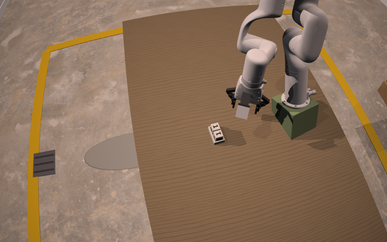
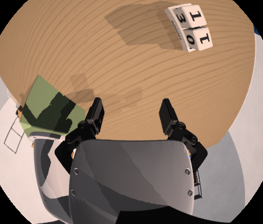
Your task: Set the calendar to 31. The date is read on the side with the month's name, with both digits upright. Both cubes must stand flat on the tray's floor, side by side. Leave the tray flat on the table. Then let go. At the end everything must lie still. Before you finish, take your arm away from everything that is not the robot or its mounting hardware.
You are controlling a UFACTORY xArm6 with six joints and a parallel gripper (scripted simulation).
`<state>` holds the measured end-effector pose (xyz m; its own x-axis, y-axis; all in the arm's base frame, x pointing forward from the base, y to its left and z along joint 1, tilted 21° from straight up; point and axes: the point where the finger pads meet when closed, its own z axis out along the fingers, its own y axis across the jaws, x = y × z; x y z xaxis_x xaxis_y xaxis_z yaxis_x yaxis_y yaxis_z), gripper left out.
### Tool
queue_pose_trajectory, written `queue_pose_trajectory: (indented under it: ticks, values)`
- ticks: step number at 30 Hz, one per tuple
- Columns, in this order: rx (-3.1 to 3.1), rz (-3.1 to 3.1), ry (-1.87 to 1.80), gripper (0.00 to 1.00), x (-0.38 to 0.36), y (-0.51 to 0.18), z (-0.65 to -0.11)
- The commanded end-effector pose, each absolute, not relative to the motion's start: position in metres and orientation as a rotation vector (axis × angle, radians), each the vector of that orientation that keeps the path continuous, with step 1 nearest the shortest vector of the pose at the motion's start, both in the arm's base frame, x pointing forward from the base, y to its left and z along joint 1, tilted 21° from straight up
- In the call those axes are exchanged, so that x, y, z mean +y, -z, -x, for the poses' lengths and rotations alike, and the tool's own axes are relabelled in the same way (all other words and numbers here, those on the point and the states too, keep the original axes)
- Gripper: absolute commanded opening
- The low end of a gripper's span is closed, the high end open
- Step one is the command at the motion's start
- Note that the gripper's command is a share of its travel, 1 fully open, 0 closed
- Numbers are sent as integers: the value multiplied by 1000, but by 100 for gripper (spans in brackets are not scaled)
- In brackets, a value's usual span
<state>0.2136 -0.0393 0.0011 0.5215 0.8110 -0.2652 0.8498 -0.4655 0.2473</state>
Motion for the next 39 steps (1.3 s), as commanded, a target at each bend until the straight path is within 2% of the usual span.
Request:
queue_pose_trajectory:
  ticks: [1, 39]
  values:
    - [1346, -2440, 164, 100, -38, -5, -214]
    - [919, -2619, 80, 100, 38, 21, -247]
